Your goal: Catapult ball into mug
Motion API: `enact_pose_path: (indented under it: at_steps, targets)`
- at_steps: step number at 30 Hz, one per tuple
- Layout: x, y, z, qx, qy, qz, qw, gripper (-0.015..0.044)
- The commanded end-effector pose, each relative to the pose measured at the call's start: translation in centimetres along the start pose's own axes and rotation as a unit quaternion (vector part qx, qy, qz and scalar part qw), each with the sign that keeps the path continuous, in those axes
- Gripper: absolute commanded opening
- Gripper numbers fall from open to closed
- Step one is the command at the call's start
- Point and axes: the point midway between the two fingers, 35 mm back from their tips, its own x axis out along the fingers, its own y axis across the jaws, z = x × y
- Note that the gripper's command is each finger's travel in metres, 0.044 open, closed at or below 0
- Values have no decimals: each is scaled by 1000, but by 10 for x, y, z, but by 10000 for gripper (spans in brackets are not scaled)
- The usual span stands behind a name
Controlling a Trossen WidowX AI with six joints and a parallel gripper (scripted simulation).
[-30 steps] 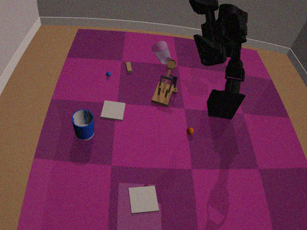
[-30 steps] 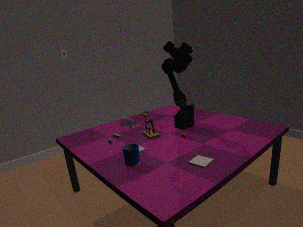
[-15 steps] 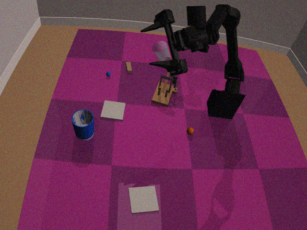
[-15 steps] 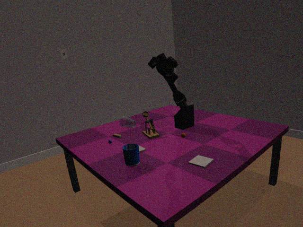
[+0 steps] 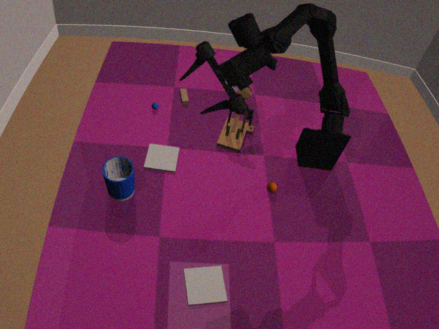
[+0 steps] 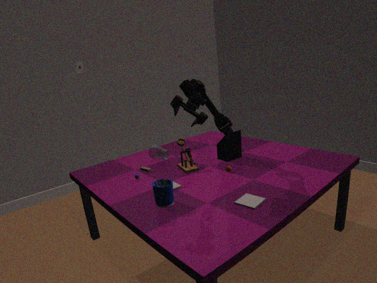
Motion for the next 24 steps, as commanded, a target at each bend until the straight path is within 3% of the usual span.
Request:
enact_pose_path:
  at_steps: [1,12,24]
  targets:
    - [0,10,-47,0,63,48,997,440]
    - [-22,39,-156,-6,199,170,965,440]
    - [-83,73,-255,-13,321,308,895,440]
